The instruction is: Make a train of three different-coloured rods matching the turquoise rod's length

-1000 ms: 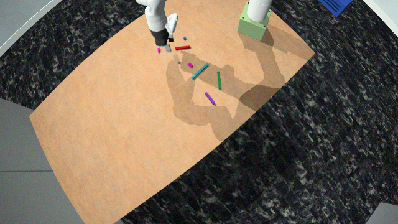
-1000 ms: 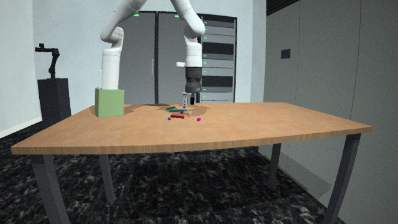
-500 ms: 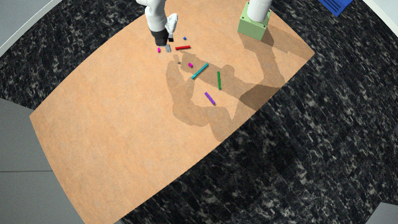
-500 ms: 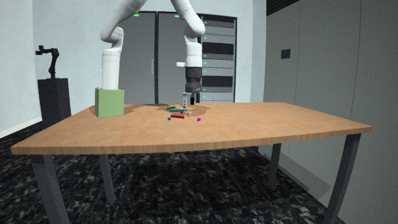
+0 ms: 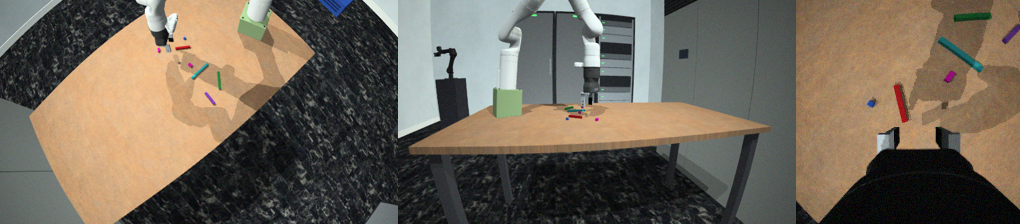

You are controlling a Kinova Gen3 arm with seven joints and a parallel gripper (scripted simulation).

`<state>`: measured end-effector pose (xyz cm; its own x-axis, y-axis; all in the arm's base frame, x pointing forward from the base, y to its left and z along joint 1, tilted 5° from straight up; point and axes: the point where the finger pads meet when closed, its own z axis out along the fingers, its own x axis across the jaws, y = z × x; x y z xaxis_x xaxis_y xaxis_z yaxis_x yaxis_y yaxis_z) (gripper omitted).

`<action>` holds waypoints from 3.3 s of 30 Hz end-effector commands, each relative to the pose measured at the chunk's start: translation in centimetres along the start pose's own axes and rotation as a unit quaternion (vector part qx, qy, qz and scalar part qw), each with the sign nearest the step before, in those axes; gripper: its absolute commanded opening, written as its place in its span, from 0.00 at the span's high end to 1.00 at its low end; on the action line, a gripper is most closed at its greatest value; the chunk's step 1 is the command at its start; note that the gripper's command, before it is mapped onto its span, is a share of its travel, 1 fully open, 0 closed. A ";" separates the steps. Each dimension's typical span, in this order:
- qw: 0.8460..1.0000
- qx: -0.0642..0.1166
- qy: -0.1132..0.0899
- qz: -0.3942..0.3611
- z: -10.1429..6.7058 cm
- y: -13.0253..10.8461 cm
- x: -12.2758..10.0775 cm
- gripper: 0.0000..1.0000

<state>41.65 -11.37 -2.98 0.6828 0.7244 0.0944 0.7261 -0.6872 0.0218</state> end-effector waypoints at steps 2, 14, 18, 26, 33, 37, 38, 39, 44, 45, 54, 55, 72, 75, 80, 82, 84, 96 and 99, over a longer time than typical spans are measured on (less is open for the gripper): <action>1.000 -0.005 -0.005 -0.006 -0.2 0.5 -0.5 0.00; 1.000 -0.005 -0.005 -0.003 -0.2 0.4 -0.3 0.00; 1.000 -0.004 -0.005 0.002 -0.1 -0.1 -0.1 0.00; 1.000 -0.004 -0.006 0.021 0.0 -1.0 0.7 0.00; 0.998 -0.006 -0.007 0.060 0.1 -2.7 2.4 0.00; 0.996 -0.008 -0.007 0.090 0.1 -3.9 3.5 0.00; 0.995 -0.008 -0.007 0.098 0.2 -4.3 3.8 0.00; 0.994 -0.008 -0.007 0.106 0.2 -4.6 4.1 0.00; 0.991 -0.009 -0.006 0.132 0.2 -5.8 5.0 0.00; 0.990 -0.009 -0.006 0.141 0.2 -6.2 5.3 0.00; 0.974 -0.010 -0.005 0.225 0.2 -9.9 7.7 0.00; 0.972 -0.009 -0.005 0.234 0.2 -10.4 8.0 0.00; 0.940 -0.006 -0.003 0.342 0.0 -15.3 10.1 0.00; 0.935 -0.006 -0.003 0.355 0.0 -15.8 10.3 0.00; 0.931 -0.006 -0.002 0.365 -0.1 -16.1 10.5 0.00; 0.929 -0.005 -0.002 0.369 -0.1 -16.3 10.6 0.00; 0.928 -0.005 -0.001 0.372 -0.1 -16.4 10.7 0.00; 0.927 -0.005 -0.001 0.376 -0.1 -16.6 10.7 0.00; 0.927 -0.005 -0.001 0.376 -0.1 -16.6 10.7 0.00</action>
<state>36.84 7.69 -2.35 0.9952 0.0557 0.0799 0.0587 -0.9976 -0.0358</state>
